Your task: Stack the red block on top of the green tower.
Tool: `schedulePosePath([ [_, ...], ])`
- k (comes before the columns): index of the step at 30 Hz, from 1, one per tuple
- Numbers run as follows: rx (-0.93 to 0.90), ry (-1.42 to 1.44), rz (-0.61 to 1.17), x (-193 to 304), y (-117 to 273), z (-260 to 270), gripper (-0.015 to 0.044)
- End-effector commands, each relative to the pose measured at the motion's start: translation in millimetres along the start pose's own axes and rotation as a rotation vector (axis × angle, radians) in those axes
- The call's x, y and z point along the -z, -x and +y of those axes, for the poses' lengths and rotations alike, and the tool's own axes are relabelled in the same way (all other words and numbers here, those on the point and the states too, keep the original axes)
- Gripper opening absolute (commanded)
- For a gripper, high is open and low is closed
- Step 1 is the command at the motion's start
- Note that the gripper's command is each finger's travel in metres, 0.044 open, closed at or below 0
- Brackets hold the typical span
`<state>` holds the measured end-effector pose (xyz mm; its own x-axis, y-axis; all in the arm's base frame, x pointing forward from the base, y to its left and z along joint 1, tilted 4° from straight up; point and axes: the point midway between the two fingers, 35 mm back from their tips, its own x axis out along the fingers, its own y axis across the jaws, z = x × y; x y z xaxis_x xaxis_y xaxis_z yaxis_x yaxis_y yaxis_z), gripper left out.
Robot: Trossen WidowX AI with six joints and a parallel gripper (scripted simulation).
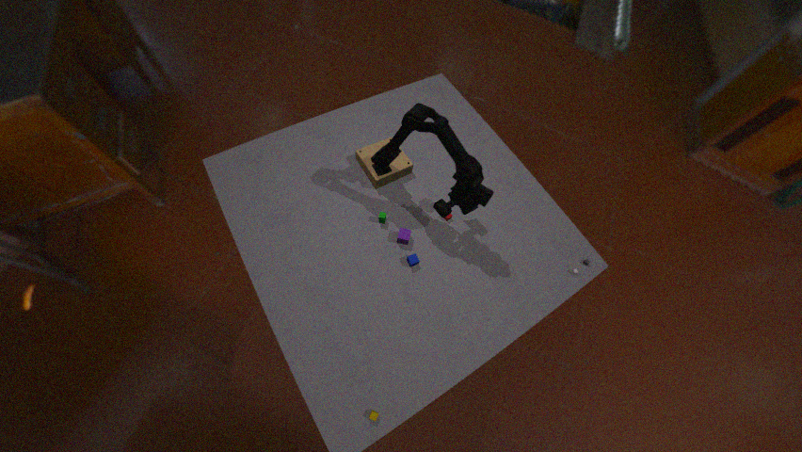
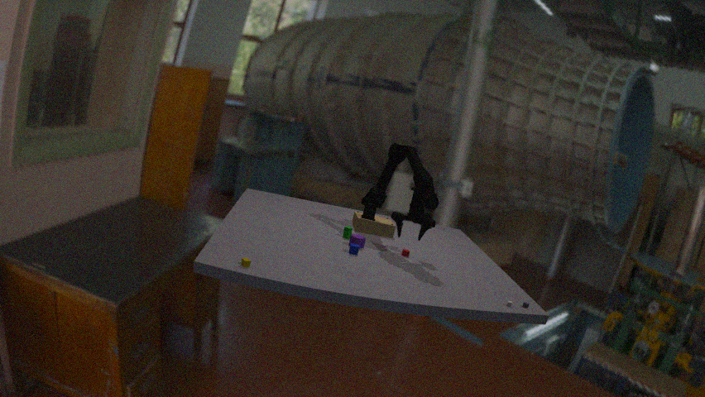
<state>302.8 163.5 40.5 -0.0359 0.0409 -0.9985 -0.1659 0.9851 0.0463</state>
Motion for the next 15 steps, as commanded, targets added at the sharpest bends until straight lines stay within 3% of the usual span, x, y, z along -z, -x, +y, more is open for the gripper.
schedulePosePath([
  [1,-0.002,0.007,0.004,-0.5,-12.6,0.3,0.044],
  [4,-0.002,0.007,0.005,0.0,-34.2,0.5,0.044],
  [15,-0.002,0.007,0.005,-0.7,-44.9,1.6,0.044],
])
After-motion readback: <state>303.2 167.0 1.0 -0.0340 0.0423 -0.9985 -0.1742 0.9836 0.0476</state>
